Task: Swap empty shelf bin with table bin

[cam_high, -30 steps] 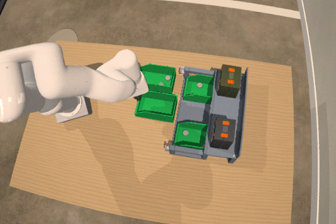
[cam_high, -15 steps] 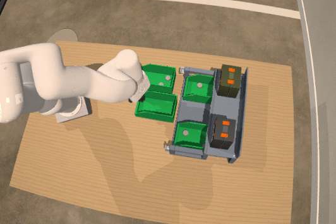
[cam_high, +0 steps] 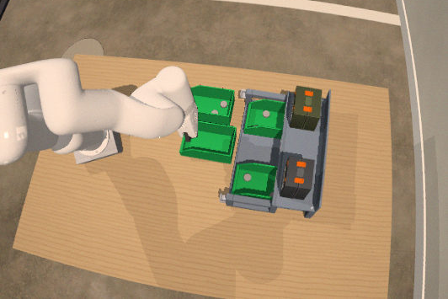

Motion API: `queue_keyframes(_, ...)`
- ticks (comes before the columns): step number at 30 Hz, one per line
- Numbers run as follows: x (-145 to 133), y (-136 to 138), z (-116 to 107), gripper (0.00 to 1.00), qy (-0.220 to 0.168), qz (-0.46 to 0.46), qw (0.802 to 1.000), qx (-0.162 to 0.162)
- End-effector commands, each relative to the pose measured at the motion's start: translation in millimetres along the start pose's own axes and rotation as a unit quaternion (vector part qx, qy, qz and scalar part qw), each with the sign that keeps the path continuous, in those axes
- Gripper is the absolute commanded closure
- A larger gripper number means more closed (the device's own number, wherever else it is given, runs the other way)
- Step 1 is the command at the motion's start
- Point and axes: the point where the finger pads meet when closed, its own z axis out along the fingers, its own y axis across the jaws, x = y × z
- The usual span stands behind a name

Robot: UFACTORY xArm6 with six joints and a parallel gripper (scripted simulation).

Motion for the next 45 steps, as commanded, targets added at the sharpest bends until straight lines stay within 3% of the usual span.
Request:
queue_keyframes(1,-8,-6,-5,1.0,0.005,-0.138,0.99,-0.014)
queue_keyframes(4,-10,-8,-6,1.0,0.003,-0.16,0.987,-0.013)
queue_keyframes(5,-11,-9,-6,1.0,0.001,-0.226,0.974,-0.012)
queue_keyframes(12,-19,-17,-11,1.0,-0.009,-0.366,0.931,-0.005)
queue_keyframes(19,-25,-24,-16,1.0,-0.016,-0.507,0.862,0.004)
queue_keyframes(21,-25,-24,-16,1.0,-0.016,-0.507,0.862,0.004)
queue_keyframes(22,-26,-25,-16,1.0,-0.018,-0.563,0.826,0.006)
queue_keyframes(27,-30,-29,-19,1.0,-0.02,-0.644,0.765,0.012)
queue_keyframes(36,-35,-35,-23,1.0,-0.021,-0.784,0.62,0.02)
queue_keyframes(38,-35,-35,-23,1.0,-0.021,-0.784,0.62,0.02)
queue_keyframes(39,-35,-35,-23,1.0,-0.021,-0.823,0.567,0.02)
queue_keyframes(45,-37,-37,-24,1.0,-0.019,-0.886,0.462,0.02)
